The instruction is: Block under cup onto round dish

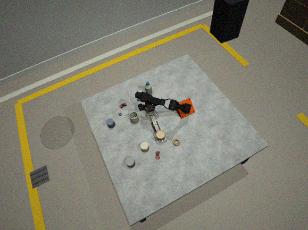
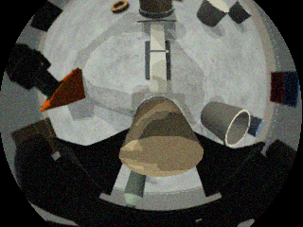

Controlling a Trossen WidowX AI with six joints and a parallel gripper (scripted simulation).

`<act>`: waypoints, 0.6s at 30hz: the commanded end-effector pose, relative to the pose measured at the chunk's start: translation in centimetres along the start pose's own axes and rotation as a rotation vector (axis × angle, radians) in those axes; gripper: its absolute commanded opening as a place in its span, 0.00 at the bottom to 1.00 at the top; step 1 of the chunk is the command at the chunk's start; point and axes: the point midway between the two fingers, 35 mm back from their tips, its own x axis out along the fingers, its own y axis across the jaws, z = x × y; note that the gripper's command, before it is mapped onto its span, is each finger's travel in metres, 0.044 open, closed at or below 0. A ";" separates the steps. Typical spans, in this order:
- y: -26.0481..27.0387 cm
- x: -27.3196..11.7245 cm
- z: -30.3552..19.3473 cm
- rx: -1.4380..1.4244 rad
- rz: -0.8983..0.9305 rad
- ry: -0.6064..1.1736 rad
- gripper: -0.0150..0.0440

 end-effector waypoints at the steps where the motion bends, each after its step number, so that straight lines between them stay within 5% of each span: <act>1: -0.3 -1.3 -0.7 -0.006 -0.019 0.025 0.25; 18: -0.1 -3.5 -0.6 -0.005 -0.018 0.025 0.25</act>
